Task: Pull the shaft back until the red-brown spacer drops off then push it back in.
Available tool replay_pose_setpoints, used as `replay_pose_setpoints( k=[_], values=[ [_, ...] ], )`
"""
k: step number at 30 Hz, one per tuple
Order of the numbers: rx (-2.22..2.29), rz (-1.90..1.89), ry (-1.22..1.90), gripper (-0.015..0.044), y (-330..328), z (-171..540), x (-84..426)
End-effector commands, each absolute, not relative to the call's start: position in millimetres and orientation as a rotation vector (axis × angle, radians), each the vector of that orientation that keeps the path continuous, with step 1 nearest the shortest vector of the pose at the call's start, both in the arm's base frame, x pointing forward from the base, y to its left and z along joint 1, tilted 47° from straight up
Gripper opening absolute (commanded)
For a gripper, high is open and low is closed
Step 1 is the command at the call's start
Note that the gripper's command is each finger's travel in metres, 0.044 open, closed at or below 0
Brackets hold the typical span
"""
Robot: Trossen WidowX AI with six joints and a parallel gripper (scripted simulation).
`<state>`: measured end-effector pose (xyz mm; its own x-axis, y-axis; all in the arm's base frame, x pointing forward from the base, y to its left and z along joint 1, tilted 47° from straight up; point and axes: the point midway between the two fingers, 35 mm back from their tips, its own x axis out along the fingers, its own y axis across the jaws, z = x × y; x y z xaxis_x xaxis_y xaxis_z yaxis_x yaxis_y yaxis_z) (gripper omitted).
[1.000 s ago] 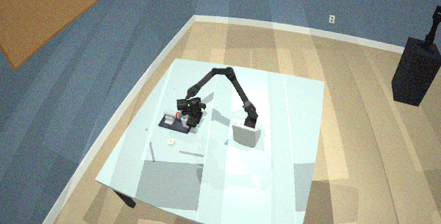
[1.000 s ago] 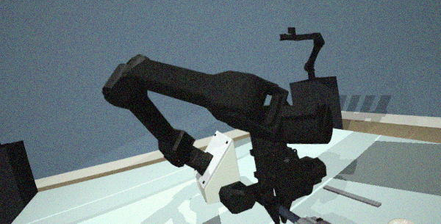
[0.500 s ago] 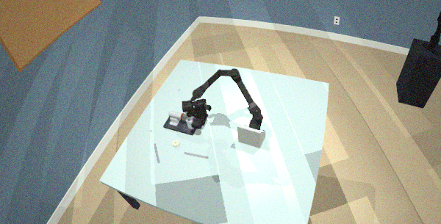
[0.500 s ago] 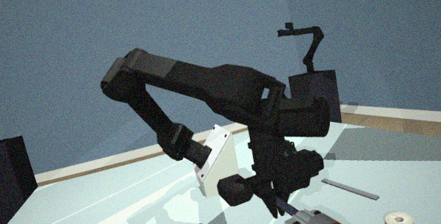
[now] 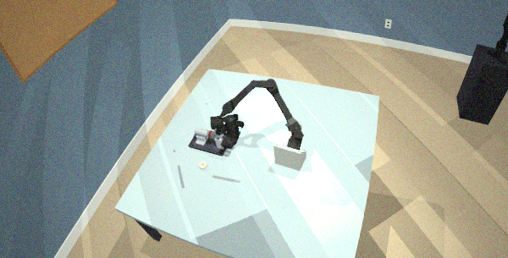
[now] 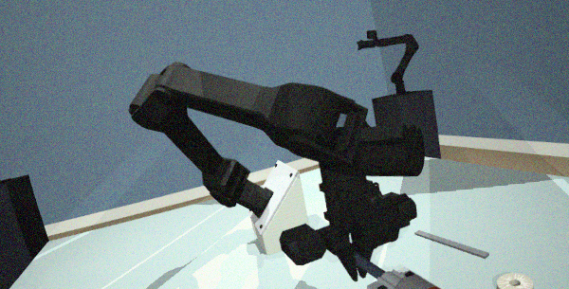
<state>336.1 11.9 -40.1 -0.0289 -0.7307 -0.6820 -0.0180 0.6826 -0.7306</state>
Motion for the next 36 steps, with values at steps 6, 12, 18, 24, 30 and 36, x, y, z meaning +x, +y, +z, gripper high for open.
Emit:
replay_pose_setpoints(
  k=[6, 12, 18, 24, 30, 36],
  values=[
    [-0.645, -0.638, 1.514, 0.0, 12.4, -40.7, 333.3],
    [-0.645, -0.638, 1.514, 0.0, 12.4, -40.7, 332.5],
    [-0.645, -0.638, 1.514, 0.0, 12.4, -40.7, 331.7],
    [-0.645, -0.638, 1.514, 0.0, 12.4, -40.6, 330.9],
    [-0.645, -0.637, 1.514, 0.0, 12.4, -40.6, 330.2],
    [-0.645, -0.637, 1.514, 0.0, 12.4, -40.6, 329.4]
  ],
)
